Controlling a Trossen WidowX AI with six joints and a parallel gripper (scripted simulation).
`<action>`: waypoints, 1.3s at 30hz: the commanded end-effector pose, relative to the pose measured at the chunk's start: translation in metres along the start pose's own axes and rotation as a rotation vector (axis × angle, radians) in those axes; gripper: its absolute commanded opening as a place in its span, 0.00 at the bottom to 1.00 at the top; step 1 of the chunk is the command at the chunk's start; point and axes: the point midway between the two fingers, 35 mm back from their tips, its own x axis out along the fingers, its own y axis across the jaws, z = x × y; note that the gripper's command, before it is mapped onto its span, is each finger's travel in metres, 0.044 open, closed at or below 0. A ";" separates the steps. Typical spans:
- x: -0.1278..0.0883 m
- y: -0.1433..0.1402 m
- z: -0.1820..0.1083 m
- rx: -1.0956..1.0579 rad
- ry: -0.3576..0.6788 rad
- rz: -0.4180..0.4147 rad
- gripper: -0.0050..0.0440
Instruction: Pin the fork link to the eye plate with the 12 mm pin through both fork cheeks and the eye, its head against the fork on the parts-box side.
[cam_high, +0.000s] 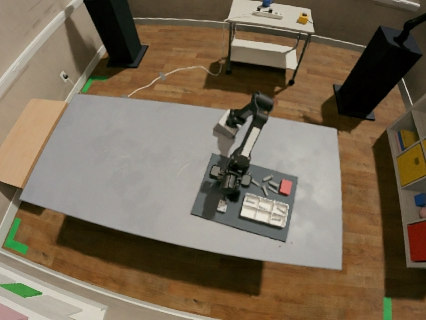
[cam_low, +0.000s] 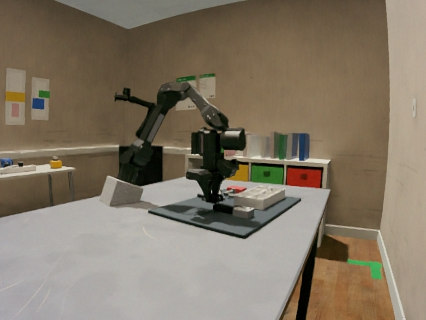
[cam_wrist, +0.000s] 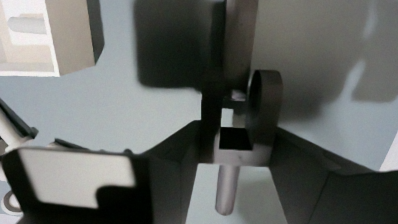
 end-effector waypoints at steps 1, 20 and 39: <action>-0.009 0.002 0.009 -0.010 -0.037 -0.002 0.00; -0.002 0.001 0.005 -0.005 -0.024 -0.003 0.00; 0.001 0.001 0.005 -0.006 -0.026 -0.002 0.00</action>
